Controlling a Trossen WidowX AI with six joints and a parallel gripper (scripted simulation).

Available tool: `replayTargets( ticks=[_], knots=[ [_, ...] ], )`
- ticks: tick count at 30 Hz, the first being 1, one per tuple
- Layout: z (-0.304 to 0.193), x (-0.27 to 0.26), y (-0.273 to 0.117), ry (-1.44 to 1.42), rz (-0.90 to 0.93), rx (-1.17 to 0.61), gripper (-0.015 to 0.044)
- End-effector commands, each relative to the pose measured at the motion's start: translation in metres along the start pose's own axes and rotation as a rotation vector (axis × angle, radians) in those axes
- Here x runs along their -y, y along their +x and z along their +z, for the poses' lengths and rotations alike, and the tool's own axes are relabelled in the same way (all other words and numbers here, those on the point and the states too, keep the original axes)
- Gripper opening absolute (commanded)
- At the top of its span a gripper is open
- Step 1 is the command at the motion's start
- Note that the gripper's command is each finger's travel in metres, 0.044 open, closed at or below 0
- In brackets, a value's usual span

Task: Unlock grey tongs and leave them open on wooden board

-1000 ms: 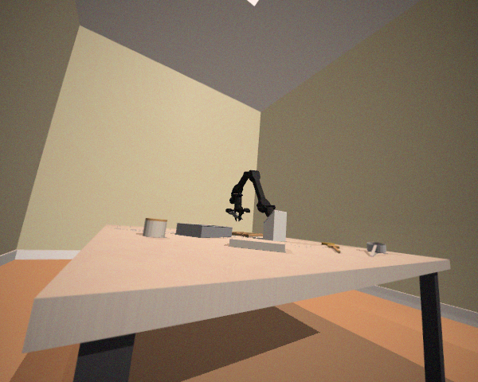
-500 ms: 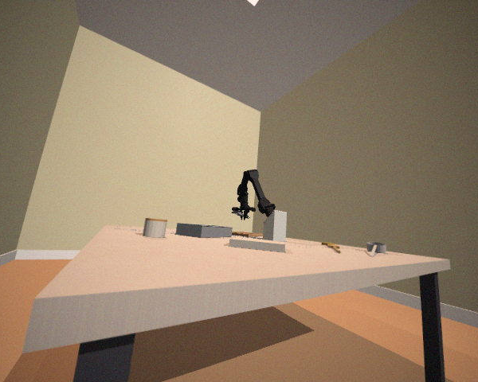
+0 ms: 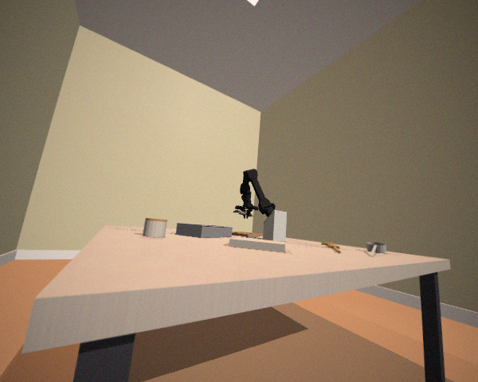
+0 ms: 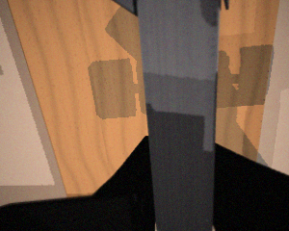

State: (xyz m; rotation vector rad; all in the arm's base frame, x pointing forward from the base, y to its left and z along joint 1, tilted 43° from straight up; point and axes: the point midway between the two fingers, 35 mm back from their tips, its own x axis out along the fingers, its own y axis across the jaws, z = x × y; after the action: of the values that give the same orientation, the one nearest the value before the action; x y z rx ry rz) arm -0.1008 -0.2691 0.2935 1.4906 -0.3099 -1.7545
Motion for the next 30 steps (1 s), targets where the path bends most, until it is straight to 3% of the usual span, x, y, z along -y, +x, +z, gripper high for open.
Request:
replayTargets(
  ticks=[1,30],
  knots=[
    [-0.001,0.001,0.000,-0.014,-0.014,0.026,-0.0150],
    [-0.013,-0.002,-0.013,-0.103,-0.105,0.610,-0.0150]
  ],
)
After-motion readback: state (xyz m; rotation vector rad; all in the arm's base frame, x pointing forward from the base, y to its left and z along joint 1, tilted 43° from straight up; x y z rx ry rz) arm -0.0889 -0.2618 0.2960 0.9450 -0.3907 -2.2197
